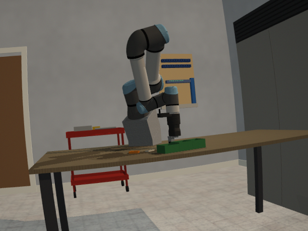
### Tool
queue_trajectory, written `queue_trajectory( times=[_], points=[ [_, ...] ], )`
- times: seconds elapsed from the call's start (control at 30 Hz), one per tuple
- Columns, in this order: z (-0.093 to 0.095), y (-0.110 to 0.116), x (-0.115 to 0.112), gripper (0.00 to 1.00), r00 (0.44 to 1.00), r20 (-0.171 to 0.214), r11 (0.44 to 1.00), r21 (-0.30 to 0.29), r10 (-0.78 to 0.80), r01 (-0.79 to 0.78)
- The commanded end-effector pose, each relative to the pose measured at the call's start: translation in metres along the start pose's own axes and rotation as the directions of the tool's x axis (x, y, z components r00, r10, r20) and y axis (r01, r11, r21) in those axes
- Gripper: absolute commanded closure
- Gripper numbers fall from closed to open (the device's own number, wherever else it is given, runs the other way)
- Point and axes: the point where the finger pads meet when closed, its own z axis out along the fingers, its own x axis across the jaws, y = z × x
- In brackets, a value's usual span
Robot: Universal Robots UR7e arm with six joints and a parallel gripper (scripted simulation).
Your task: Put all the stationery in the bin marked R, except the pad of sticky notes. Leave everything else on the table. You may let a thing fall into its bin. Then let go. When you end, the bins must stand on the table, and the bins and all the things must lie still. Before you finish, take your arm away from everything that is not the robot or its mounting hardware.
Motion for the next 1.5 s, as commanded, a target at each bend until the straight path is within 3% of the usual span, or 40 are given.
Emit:
queue_trajectory(
  times=[0.0,0.13,0.8,1.47],
  points=[
    [0.0,0.0,0.0,0.55,1.0,0.001,1.0,0.0,0.0,0.0],
    [0.0,0.0,0.0,0.55,1.0,0.001,1.0,0.0,0.0,0.0],
    [-0.06,0.0,0.0,0.55,1.0,0.001,1.0,0.0,0.0,0.0],
    [-0.067,0.0,0.0,0.55,1.0,0.001,1.0,0.0,0.0,0.0]
  ],
)
